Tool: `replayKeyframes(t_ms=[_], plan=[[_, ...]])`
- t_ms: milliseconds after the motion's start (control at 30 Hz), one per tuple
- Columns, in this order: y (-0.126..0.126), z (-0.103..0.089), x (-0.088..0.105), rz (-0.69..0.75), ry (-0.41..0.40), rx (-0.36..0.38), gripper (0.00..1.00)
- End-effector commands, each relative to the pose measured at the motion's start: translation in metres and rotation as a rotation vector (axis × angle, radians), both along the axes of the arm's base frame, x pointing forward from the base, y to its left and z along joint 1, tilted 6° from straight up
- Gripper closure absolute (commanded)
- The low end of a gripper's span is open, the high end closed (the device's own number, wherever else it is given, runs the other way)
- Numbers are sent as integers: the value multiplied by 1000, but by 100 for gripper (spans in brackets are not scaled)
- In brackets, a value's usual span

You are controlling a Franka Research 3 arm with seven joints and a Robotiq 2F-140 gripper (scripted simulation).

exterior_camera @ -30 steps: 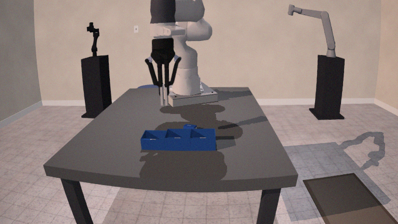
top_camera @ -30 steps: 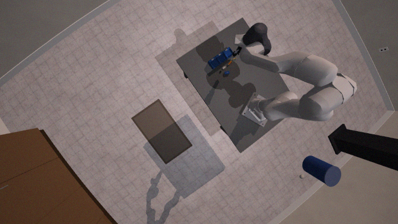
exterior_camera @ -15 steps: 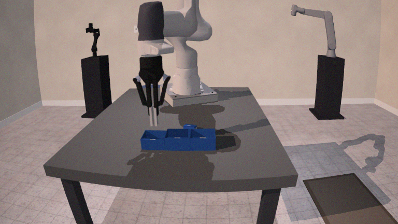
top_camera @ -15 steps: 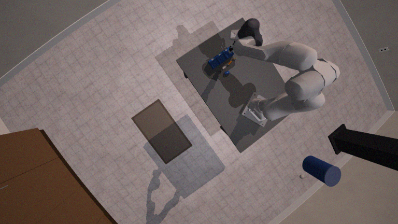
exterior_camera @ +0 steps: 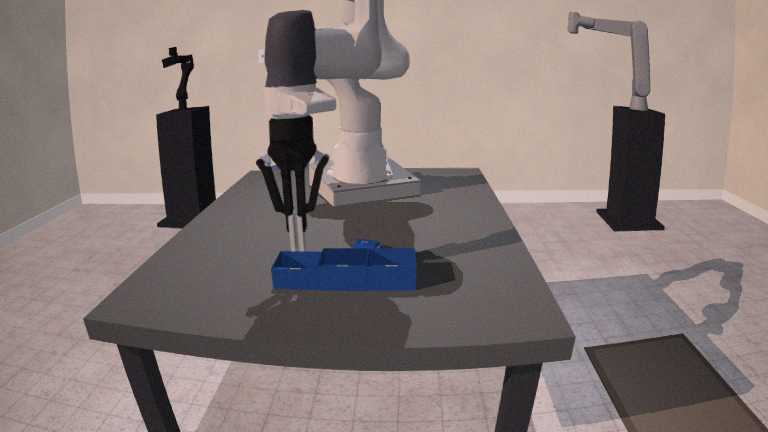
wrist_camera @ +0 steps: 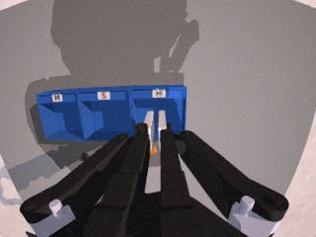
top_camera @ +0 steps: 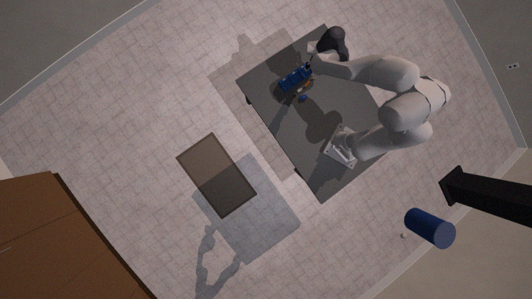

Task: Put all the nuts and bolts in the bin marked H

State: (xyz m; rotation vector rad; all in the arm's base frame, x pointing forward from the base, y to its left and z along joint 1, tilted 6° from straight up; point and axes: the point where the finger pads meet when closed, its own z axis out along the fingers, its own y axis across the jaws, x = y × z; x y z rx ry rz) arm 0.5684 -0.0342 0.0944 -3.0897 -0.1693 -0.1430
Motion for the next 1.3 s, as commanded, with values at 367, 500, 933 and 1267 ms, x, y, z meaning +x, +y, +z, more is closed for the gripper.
replayKeyframes(t_ms=[367,500,933,1267], plan=[[2,-38,6,13,-8,1,95],[2,-43,6,13,-8,1,95],[2,-44,6,13,-8,1,95],[2,-44,6,13,-8,1,95]])
